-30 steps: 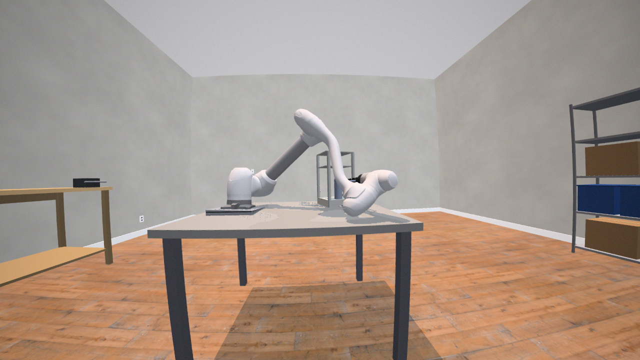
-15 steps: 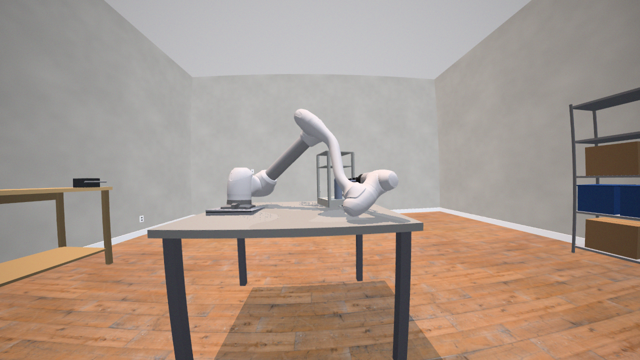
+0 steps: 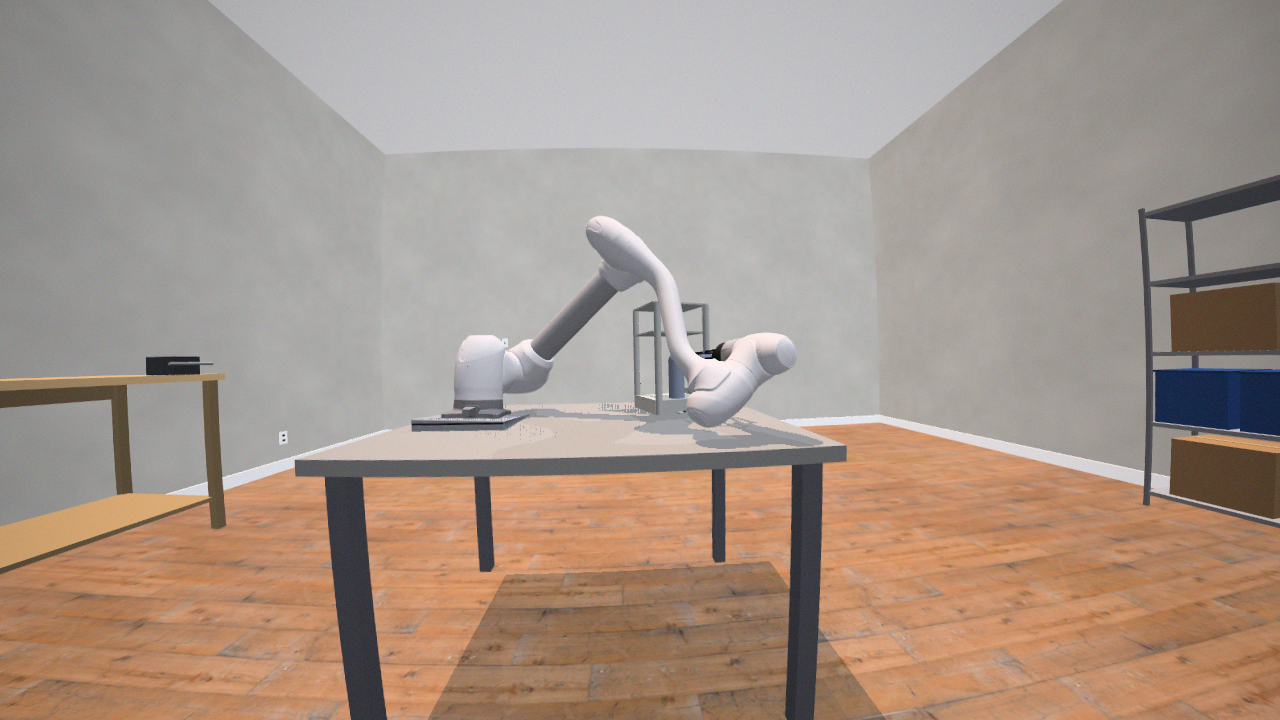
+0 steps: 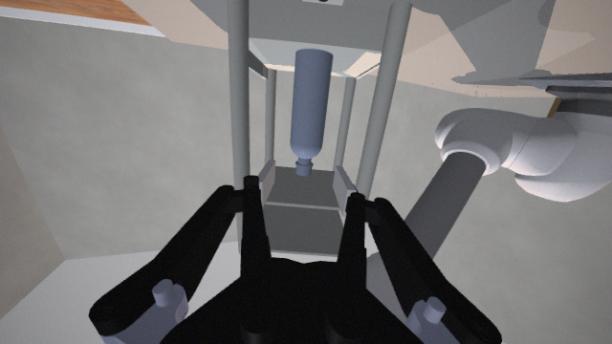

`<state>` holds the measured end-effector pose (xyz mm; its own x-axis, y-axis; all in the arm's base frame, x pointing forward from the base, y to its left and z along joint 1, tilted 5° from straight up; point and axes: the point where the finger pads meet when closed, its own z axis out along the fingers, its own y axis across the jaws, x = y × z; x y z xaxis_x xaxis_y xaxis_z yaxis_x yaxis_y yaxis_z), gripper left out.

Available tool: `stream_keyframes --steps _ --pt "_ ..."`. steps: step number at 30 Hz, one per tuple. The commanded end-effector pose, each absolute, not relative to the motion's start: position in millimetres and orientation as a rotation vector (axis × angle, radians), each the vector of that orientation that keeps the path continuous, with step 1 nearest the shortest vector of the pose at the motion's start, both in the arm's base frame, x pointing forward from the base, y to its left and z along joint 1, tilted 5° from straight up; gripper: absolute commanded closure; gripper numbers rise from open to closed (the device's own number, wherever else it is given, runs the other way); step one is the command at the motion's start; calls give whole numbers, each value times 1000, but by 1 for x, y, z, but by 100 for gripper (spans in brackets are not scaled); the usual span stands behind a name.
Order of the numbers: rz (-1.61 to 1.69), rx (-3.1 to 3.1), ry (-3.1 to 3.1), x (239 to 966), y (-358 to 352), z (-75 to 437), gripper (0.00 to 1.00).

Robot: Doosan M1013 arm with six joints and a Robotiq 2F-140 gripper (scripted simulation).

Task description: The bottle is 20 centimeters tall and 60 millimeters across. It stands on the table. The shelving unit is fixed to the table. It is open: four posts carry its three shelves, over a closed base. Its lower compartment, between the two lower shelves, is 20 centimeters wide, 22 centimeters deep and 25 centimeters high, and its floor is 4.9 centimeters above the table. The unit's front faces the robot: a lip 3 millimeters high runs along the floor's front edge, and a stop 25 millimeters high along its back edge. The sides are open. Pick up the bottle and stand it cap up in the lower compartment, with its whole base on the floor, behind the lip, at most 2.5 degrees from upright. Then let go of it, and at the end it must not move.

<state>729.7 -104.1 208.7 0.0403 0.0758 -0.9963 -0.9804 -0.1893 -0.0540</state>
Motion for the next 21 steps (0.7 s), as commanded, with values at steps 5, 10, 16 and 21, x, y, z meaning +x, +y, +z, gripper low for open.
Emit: stream_keyframes --steps 5,10,16,21 --pt "1346 -1316 1024 729 -105 219 52" --pt "1346 -1316 1024 729 -106 233 52" --pt "1346 -1316 1024 728 -107 251 52" --pt "1346 -1316 1024 728 -108 260 52"
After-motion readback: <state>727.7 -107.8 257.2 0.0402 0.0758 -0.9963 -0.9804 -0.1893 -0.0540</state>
